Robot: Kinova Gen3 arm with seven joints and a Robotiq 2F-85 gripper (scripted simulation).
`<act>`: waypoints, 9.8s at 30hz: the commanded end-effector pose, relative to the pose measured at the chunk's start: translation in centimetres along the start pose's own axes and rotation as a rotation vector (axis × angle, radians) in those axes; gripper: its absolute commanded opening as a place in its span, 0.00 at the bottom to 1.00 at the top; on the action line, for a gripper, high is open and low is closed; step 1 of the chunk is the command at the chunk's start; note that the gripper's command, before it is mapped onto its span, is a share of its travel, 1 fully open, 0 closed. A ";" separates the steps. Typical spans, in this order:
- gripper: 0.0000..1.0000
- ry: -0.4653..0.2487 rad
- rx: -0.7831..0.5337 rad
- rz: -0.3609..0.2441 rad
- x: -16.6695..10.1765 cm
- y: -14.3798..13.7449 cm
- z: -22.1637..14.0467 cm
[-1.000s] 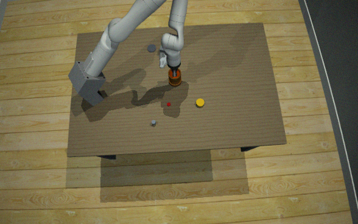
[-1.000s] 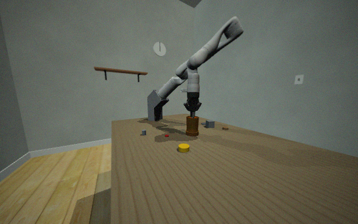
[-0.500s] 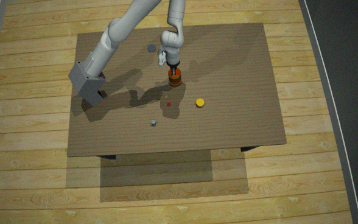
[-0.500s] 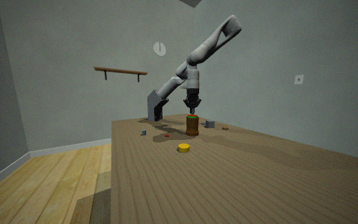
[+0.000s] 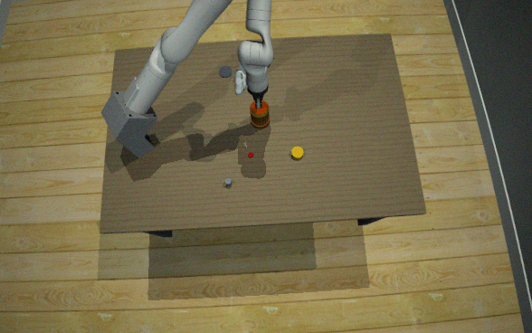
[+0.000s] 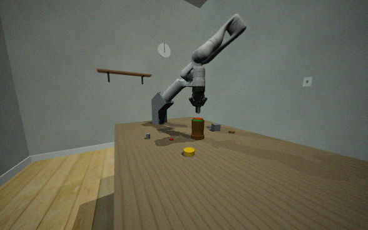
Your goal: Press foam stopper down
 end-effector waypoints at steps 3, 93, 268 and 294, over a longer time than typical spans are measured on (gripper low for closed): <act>0.00 -0.009 0.002 0.000 0.5 0.1 -0.2; 0.00 -0.009 0.002 0.000 -3.6 0.1 -0.3; 0.00 -0.009 0.002 0.000 -3.4 0.1 -0.3; 0.00 -0.009 0.002 0.000 0.4 0.1 -0.2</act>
Point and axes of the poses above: the point where the finger pads meet when closed, its own x axis back along the fingers, its own y axis across the jaws, z = x × y, the point moved 6 cm from there along x, back along the fingers, and after that the axes turned 11 degrees about -x, right-handed, at the moved point
